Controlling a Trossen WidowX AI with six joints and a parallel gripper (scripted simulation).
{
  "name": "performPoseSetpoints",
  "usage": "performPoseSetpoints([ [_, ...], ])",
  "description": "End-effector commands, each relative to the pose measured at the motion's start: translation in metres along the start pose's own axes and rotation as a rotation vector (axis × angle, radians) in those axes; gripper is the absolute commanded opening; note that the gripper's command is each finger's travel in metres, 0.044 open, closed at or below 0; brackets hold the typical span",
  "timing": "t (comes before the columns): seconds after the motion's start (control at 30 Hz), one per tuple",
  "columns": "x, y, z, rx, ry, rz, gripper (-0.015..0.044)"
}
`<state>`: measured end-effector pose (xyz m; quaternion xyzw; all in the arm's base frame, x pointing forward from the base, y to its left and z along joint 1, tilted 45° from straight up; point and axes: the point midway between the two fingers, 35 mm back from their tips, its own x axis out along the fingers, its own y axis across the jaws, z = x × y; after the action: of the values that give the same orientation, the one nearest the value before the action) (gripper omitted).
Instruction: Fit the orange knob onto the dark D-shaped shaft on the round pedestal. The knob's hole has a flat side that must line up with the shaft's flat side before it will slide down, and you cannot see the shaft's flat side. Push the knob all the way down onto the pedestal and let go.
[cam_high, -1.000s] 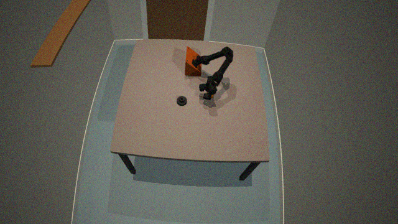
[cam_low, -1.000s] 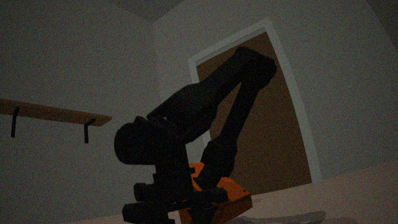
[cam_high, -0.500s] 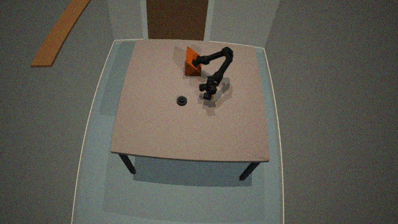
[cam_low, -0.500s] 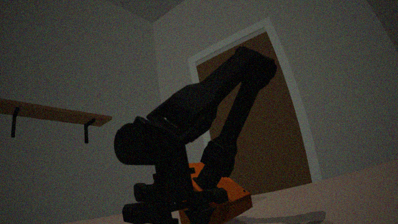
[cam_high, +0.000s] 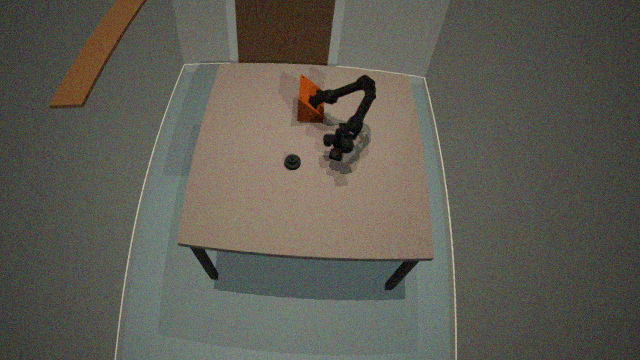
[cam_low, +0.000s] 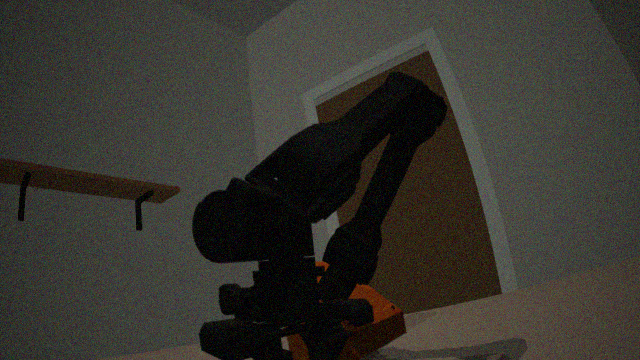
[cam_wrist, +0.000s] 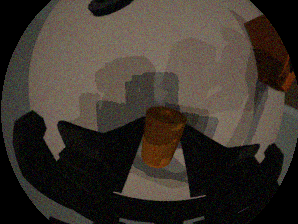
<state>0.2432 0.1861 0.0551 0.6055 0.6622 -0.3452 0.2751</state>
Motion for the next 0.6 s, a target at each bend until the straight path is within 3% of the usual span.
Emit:
performPoseSetpoints([
  [0.0, -0.004, 0.0, -0.004, -0.003, -0.062, 0.006, 0.0179],
  [0.57, -0.014, 0.0, -0.02, -0.002, -0.345, 0.005, 0.0179],
])
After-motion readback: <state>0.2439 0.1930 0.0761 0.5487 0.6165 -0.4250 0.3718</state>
